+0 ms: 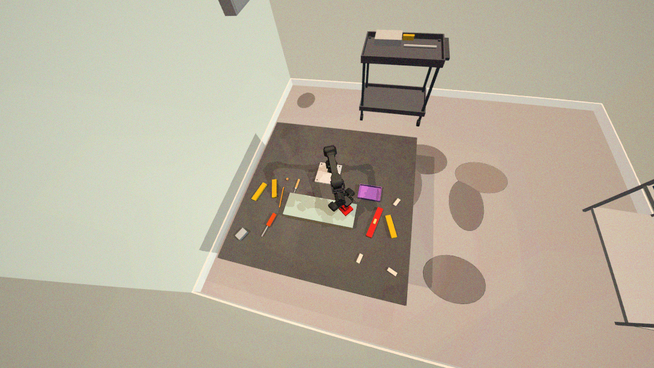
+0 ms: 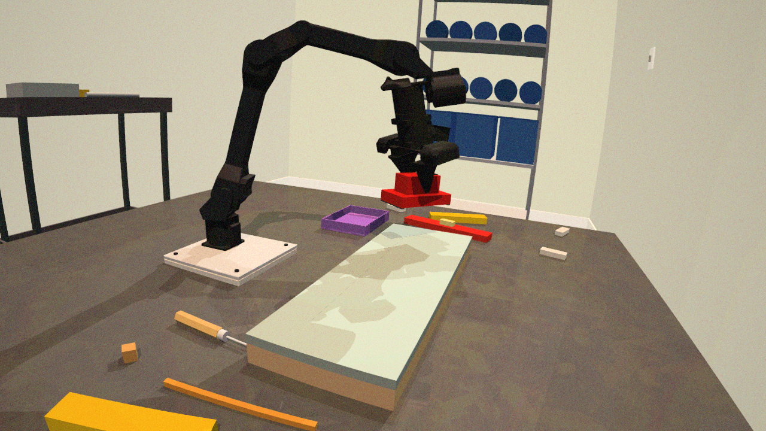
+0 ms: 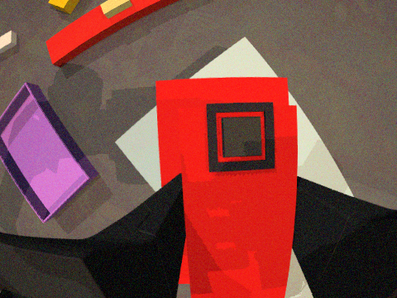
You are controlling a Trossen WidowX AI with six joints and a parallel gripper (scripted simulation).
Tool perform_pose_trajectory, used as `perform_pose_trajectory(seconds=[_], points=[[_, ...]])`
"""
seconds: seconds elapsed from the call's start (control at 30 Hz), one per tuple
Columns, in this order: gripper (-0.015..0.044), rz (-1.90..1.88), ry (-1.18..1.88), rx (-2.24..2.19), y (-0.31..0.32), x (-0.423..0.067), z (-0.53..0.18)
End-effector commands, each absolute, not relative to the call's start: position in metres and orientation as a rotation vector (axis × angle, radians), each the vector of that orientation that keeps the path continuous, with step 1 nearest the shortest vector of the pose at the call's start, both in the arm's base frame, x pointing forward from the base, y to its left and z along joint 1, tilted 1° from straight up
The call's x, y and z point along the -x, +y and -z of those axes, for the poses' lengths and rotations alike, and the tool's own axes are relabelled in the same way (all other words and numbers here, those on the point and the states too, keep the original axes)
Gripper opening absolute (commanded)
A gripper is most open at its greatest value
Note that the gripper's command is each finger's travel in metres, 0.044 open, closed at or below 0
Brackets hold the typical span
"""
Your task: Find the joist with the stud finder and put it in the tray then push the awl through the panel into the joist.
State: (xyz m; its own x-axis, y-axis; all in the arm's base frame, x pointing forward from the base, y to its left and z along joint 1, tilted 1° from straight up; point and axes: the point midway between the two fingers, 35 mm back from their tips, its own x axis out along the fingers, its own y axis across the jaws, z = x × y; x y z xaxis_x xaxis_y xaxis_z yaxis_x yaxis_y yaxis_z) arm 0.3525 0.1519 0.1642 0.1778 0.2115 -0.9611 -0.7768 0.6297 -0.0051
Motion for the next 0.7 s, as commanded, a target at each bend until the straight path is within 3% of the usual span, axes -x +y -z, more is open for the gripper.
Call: perform_pose_trajectory(seconds=[0.0,0.67], points=[[0.0000,-0.804,1.168,0.607,0.173,-0.340,-0.168],[0.0000,-1.083,1.084,0.808,0.271,-0.253,-0.160]])
